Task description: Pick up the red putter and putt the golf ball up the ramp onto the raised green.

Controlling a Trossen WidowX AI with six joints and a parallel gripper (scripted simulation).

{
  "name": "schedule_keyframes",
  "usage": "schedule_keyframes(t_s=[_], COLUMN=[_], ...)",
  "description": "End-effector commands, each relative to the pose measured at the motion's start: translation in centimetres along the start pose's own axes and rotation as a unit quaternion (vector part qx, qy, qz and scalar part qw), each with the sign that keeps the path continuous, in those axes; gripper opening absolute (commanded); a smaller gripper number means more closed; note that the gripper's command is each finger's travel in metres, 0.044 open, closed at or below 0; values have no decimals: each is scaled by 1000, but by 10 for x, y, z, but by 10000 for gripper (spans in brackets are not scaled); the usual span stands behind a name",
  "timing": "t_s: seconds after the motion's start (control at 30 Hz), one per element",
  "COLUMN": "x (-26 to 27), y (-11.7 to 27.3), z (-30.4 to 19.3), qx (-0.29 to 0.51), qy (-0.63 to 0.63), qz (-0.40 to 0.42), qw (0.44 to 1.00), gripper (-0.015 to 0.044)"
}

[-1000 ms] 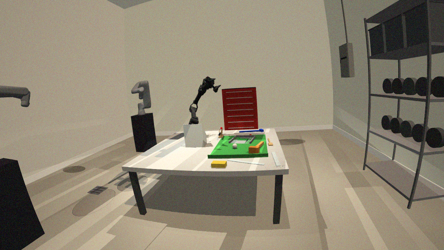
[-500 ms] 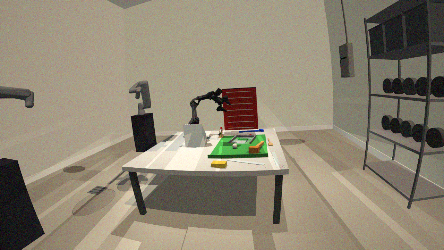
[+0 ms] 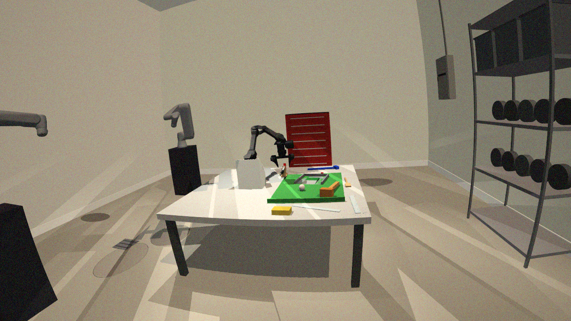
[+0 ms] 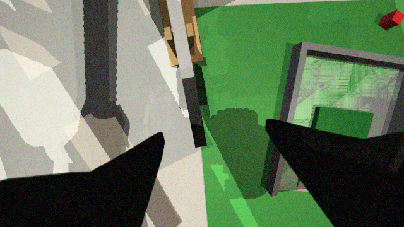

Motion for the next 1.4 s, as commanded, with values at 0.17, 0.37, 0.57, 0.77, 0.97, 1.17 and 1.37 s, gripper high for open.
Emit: schedule_keyframes(t_s=[0.17, 0.37, 0.57, 0.77, 0.97, 1.17, 1.37], x=[9, 12, 13, 14, 14, 15, 16], y=[-15, -33, -45, -56, -62, -72, -78], z=[4, 2, -1, -3, -5, -7, -8], qx=[-18, -19, -19, -20, -19, -20, -20], qy=[19, 19, 19, 19, 19, 19, 19], qz=[23, 23, 23, 23, 23, 23, 23], qw=[999, 999, 999, 999, 999, 999, 999], gripper=[440, 440, 440, 440, 440, 440, 440])
Point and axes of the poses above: the point midway between the two fingers, 35 mm back from their tips, its own y axis back along the fingers, its own x axis across the jaws, z = x × y, the point moved 8 cm from there along y, back along the fingers, and after that the axes turned 10 degrees about y, right-handed, at the moved point
